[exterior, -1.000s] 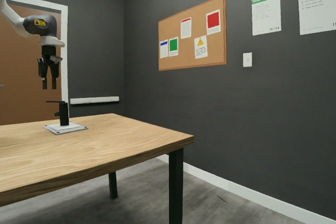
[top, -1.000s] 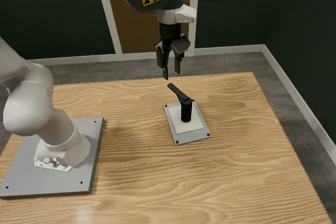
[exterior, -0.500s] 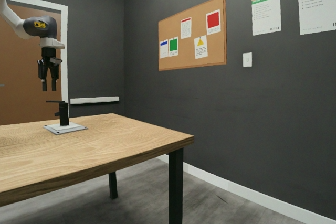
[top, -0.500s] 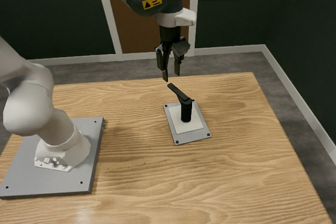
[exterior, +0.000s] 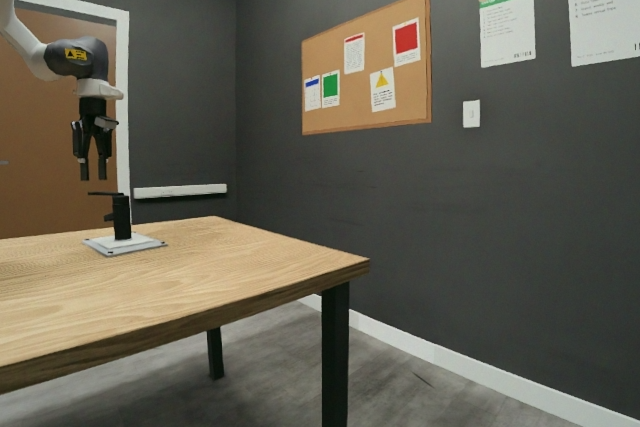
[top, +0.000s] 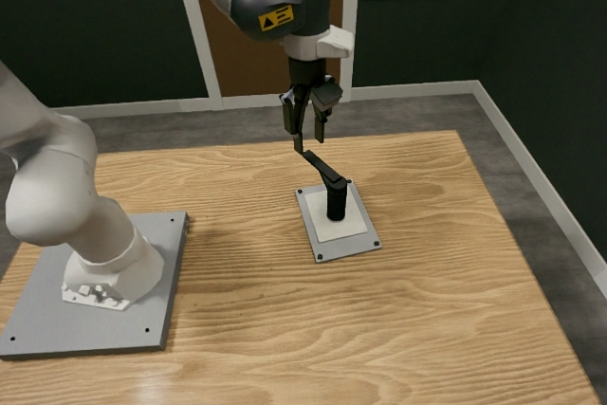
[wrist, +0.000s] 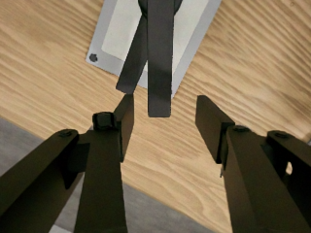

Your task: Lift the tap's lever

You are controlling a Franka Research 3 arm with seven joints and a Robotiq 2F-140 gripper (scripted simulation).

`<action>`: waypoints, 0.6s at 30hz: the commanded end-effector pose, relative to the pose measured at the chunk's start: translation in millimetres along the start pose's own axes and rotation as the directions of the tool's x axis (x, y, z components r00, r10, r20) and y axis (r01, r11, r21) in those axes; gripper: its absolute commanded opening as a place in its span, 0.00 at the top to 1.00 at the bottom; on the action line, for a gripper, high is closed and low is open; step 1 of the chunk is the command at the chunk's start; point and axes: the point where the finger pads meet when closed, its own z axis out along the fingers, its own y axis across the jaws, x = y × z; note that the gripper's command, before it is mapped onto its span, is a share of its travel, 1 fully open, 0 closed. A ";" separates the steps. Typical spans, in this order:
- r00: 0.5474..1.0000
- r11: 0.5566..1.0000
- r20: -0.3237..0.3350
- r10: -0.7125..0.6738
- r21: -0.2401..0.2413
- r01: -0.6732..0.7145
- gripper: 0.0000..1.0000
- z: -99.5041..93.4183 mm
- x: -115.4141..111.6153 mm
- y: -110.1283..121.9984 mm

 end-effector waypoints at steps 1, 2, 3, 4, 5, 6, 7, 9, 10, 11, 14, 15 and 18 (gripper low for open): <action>1.000 1.000 -0.004 -0.005 0.011 0.005 0.57 5.1 0.2 -3.6; 1.000 1.000 -0.004 -0.005 0.011 0.005 0.57 6.6 0.2 -3.7; 1.000 1.000 -0.004 -0.005 0.011 0.005 0.57 8.2 0.2 -3.7; 1.000 1.000 -0.004 -0.005 0.011 0.005 0.57 9.6 0.2 -3.7; 1.000 1.000 -0.004 -0.005 0.011 0.005 0.57 11.0 0.2 -3.7; 1.000 1.000 -0.004 -0.005 0.011 0.005 0.57 12.3 0.2 -3.8; 1.000 1.000 -0.004 -0.005 0.011 0.005 0.57 12.3 0.2 -3.8; 1.000 1.000 -0.004 -0.005 0.011 0.005 0.57 13.6 0.2 -3.8; 1.000 1.000 -0.004 -0.005 0.011 0.005 0.57 14.8 0.2 -3.8; 1.000 1.000 -0.004 -0.005 0.011 0.005 0.57 15.9 0.2 -3.8; 1.000 1.000 -0.004 -0.005 0.011 0.005 0.57 18.6 0.3 -3.8; 1.000 1.000 -0.004 -0.005 0.011 0.005 0.57 19.4 0.3 -3.9; 1.000 1.000 -0.004 -0.005 0.011 0.005 0.57 21.1 0.3 -3.9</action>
